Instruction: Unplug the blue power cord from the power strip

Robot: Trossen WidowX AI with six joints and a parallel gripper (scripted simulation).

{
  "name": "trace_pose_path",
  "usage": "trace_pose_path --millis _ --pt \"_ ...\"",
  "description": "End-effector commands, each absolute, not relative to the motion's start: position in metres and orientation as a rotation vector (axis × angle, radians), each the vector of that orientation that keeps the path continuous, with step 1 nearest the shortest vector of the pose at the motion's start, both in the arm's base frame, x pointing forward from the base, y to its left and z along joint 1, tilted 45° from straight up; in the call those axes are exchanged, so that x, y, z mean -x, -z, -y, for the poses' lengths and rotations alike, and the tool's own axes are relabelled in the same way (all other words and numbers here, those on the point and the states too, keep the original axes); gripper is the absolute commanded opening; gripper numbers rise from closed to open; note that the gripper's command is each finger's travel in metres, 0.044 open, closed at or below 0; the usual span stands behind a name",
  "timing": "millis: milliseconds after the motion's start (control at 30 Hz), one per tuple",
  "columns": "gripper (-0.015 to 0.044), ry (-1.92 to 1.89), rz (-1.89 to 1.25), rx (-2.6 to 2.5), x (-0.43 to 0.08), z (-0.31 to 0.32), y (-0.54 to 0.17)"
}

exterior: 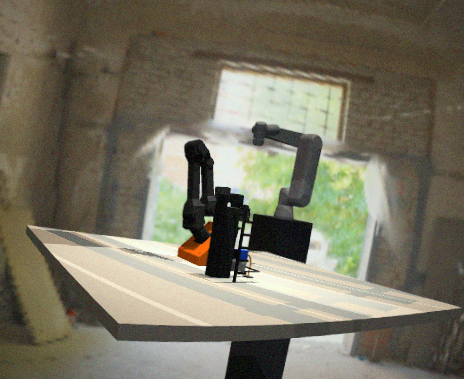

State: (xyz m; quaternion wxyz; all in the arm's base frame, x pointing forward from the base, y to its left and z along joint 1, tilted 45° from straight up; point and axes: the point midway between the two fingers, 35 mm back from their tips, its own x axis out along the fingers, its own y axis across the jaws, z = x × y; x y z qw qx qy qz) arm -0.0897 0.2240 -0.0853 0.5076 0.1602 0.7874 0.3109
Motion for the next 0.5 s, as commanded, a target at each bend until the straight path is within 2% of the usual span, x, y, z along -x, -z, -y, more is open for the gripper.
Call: trace_pose_path --millis 0,267,467 --pt "0.0374 -0.750 -1.887 -0.382 0.088 -0.225 0.087" --pt "0.0164 -0.705 -1.488 -0.062 -0.006 -0.256 0.135" --pt "0.0160 -0.608 -1.314 0.328 -0.088 -0.248 0.149"
